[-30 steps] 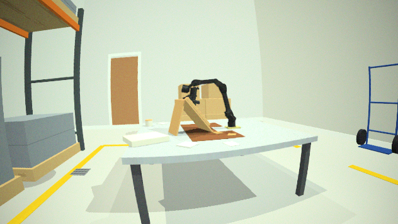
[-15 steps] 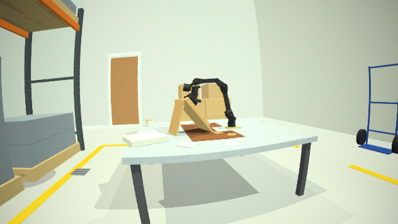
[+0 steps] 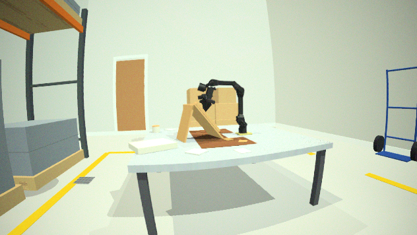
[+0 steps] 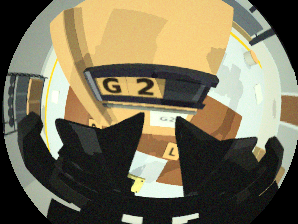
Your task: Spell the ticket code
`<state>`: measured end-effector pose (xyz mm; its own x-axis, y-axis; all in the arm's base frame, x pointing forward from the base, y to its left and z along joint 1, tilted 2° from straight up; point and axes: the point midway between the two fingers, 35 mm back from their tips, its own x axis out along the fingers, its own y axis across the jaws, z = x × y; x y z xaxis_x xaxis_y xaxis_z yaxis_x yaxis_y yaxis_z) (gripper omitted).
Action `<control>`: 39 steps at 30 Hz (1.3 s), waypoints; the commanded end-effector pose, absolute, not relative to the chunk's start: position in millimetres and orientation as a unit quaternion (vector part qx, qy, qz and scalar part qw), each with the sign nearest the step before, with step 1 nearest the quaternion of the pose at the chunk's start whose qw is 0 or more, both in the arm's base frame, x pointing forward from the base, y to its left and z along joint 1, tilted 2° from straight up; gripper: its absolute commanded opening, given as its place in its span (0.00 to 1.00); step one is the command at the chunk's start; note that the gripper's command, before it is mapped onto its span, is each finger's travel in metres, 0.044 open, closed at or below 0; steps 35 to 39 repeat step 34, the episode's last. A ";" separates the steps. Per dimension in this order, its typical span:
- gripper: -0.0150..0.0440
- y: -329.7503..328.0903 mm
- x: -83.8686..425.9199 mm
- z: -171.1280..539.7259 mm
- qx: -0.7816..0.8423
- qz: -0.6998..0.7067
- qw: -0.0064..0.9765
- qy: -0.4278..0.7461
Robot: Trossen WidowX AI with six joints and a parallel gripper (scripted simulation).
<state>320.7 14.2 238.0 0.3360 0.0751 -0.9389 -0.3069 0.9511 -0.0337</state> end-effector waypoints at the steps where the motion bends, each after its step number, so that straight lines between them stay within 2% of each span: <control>1: 0.65 17.8 299.8 266.0 -0.091 0.123 0.851 0.502; 9: 1.00 27.9 243.1 305.7 -0.075 0.143 0.920 0.358; 12: 1.00 30.0 232.5 310.7 -0.073 0.147 0.929 0.331; 39: 1.00 30.0 232.5 310.7 -0.073 0.147 0.929 0.331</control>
